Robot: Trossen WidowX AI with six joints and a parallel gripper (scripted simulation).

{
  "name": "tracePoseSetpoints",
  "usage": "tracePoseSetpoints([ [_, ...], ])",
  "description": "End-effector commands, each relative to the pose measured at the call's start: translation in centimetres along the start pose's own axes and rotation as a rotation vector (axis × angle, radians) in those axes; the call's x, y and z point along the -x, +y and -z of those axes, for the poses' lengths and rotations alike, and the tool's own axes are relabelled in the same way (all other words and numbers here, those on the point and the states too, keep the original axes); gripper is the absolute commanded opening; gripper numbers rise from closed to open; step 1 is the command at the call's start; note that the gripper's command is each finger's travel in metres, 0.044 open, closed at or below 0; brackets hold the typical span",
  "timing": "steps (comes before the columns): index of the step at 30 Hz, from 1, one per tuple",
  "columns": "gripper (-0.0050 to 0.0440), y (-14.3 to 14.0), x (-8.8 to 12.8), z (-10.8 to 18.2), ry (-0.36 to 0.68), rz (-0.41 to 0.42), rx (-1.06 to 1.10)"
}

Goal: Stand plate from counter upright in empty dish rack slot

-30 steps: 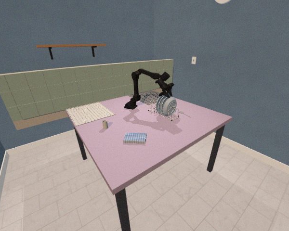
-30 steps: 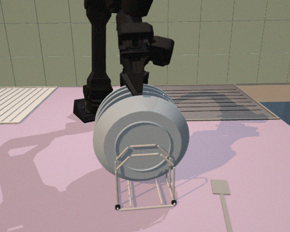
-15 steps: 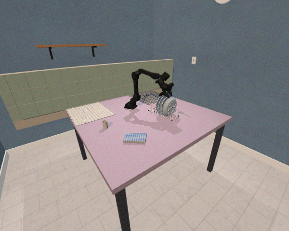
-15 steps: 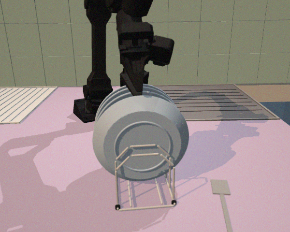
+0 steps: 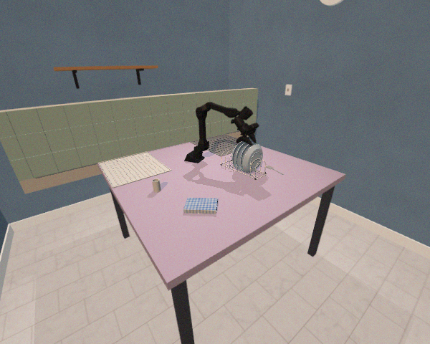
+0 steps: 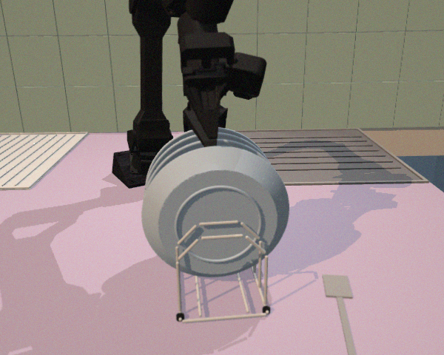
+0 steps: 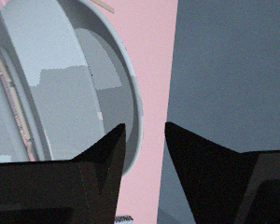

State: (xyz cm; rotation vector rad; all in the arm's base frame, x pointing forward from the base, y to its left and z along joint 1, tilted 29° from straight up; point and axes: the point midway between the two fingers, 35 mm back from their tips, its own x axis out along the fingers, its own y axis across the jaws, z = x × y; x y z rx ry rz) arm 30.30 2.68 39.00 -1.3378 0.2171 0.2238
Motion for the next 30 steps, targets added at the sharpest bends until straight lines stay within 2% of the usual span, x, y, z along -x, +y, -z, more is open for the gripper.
tracePoseSetpoints([
  [1, 0.0148, -0.3, 0.3, -0.1, -0.004, -0.001, 0.001],
  [30, 0.0148, -2.8, 2.5, -0.2, -0.004, 0.013, -0.001],
])
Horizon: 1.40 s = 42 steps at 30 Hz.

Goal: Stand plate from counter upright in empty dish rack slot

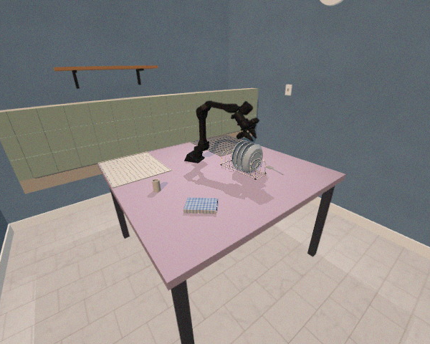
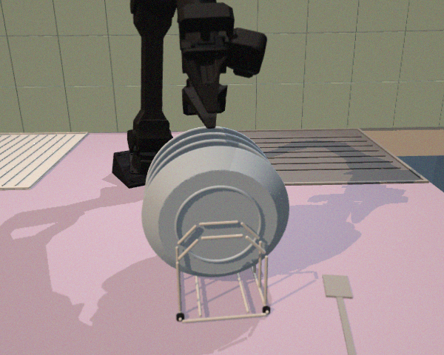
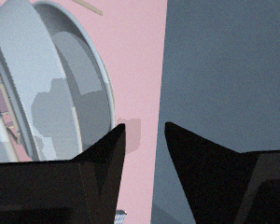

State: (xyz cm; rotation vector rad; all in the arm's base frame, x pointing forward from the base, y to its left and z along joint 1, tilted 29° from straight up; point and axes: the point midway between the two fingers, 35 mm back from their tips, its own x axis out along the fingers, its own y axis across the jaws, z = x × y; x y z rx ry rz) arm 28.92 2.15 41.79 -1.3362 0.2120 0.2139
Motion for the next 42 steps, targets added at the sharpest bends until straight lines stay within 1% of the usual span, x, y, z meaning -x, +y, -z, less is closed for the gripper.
tracePoseSetpoints([
  [1, 0.0148, -0.5, 0.4, -0.1, -0.006, 0.003, 0.002],
  [5, 0.0148, -0.3, 0.2, 0.0, 0.000, 0.005, -0.002],
  [23, 0.0148, -1.9, -0.7, 1.1, 0.024, 0.056, -0.043],
  [42, 0.0148, -1.7, -1.4, 3.1, 0.029, 0.029, -0.023],
])
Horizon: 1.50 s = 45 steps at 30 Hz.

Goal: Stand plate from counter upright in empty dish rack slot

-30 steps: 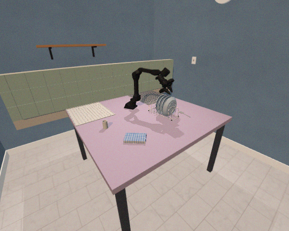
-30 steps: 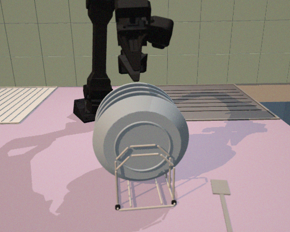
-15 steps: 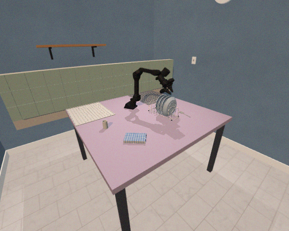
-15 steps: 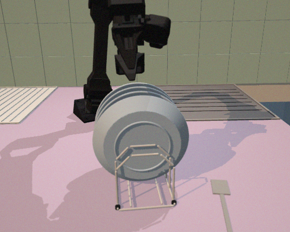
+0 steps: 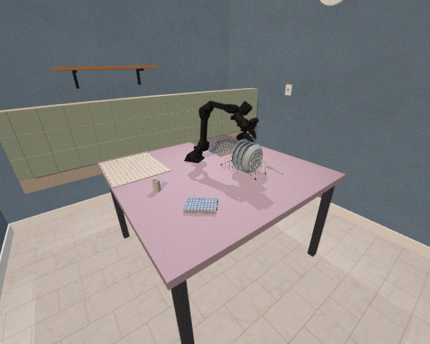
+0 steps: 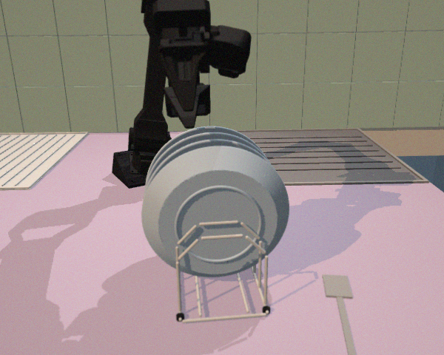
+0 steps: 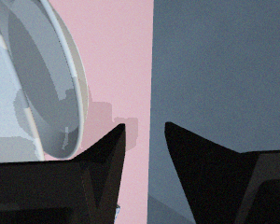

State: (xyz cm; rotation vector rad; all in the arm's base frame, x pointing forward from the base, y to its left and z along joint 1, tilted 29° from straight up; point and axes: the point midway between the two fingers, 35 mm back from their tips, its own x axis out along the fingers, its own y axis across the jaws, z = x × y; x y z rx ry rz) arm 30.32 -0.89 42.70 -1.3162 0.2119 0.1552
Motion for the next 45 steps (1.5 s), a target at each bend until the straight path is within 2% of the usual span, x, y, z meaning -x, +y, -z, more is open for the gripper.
tracePoseSetpoints([
  [1, 0.0148, 0.3, -0.4, 0.5, -0.001, -0.014, 0.006],
  [45, 0.0148, 0.7, -1.2, 5.5, -0.002, -0.056, 0.031],
])
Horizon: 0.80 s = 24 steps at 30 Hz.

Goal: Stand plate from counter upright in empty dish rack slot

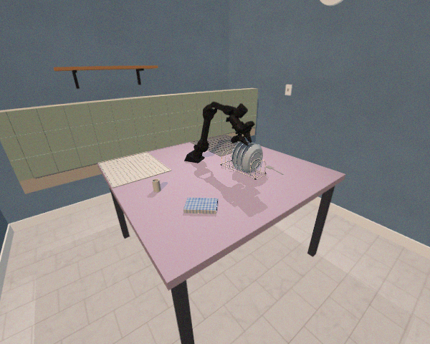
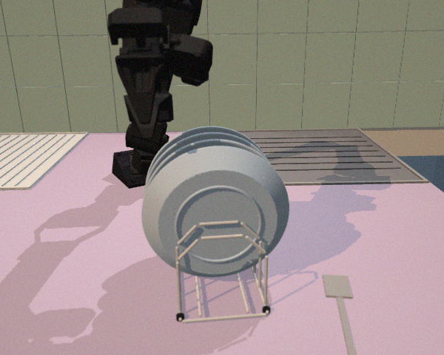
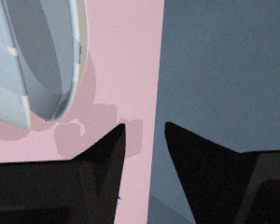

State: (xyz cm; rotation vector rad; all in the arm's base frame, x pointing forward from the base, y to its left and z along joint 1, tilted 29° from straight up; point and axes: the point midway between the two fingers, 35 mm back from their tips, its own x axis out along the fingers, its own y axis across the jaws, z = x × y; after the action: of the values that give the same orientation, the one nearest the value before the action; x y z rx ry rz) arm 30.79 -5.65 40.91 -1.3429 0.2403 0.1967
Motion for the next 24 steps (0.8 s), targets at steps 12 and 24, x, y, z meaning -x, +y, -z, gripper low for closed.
tracePoseSetpoints([
  [12, 0.0148, 0.4, -0.2, 1.8, -0.005, -0.018, 0.002],
  [24, 0.0148, 0.6, 0.0, 3.3, -0.009, -0.022, 0.003],
])
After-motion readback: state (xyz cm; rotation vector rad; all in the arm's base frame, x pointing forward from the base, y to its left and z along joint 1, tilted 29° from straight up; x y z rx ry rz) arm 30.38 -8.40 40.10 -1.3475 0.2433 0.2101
